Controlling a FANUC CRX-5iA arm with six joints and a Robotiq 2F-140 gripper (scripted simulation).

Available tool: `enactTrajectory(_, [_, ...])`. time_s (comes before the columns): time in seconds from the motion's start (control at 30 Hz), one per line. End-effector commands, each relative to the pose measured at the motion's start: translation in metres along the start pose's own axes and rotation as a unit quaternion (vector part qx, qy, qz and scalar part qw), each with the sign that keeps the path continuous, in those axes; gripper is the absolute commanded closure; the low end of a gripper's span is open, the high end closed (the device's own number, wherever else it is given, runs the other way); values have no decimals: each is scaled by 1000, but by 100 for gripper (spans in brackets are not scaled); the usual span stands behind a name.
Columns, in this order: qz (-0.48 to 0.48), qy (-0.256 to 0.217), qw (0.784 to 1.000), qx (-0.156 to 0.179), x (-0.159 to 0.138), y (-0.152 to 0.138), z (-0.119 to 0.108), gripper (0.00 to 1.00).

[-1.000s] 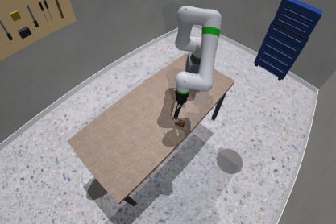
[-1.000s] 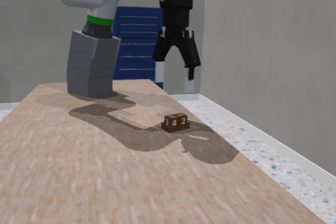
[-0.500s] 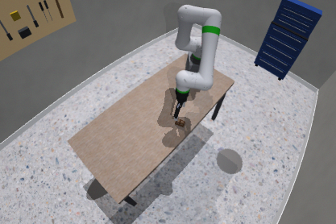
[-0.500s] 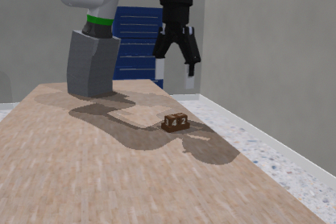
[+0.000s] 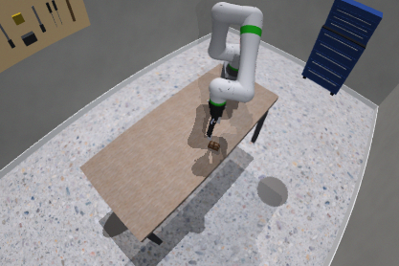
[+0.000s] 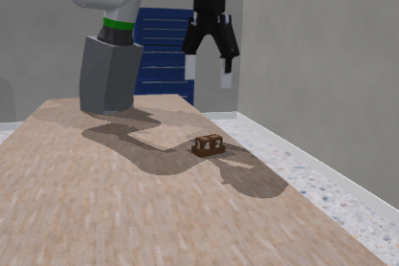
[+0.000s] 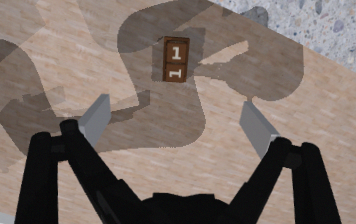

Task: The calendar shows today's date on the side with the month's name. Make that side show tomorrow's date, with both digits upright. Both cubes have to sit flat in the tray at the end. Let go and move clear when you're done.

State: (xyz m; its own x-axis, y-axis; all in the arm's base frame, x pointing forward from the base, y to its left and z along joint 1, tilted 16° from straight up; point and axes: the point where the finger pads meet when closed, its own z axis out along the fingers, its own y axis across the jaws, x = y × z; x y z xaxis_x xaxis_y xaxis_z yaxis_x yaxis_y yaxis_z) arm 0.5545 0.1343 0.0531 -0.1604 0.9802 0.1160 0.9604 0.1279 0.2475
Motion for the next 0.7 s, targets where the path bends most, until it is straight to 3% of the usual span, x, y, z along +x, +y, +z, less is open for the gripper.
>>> enactTrajectory(0.0, [0, 0, 1000, 0, 0, 0, -7, 0])
enactTrajectory(0.67, [0, 0, 1000, 0, 0, 0, -9, 0])
